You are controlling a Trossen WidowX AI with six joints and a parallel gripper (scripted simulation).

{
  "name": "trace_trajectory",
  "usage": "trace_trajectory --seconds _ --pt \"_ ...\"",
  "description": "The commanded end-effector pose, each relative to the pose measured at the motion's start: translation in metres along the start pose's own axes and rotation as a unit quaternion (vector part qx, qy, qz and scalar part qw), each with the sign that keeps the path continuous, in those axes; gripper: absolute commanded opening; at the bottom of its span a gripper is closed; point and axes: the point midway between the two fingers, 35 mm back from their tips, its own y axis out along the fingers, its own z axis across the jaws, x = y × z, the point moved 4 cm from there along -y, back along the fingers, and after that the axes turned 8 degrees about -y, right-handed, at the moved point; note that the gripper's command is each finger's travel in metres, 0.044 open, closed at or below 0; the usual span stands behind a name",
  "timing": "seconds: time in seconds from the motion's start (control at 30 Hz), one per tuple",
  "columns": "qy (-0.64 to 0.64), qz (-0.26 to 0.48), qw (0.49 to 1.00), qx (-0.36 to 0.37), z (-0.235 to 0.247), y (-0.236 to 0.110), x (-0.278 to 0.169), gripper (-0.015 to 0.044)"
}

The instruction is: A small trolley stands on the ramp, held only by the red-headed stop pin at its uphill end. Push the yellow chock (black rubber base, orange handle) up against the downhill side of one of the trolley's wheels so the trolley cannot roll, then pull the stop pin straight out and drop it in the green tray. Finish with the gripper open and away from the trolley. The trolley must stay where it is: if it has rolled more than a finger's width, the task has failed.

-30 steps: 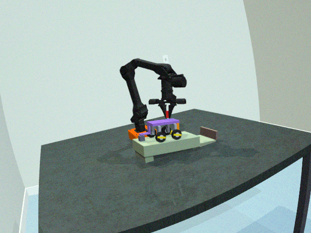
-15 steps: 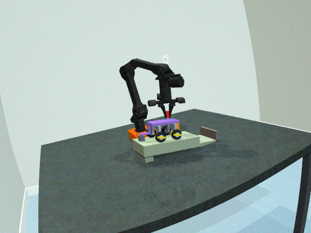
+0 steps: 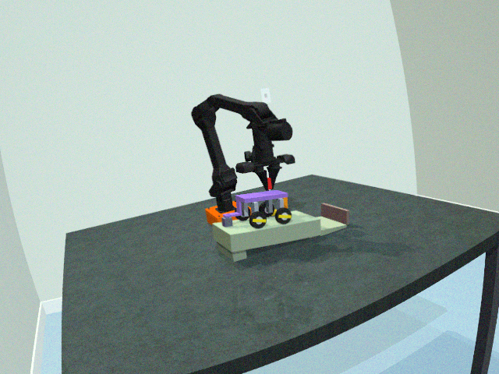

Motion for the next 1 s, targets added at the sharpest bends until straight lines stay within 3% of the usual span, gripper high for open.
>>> trace_trajectory --seconds 0.0,0.4,0.7,0.97 --pt "-0.007 0.000 1.000 -0.004 0.000 0.000 0.000 0.0000" --pt "-0.035 -0.003 0.999 -0.010 -0.002 0.020 0.015 0.0000" --pt "-0.035 0.005 0.996 -0.086 -0.003 0.044 0.016 0.0000" --pt "-0.035 0.006 0.995 -0.095 -0.015 0.070 0.015 0.0000"
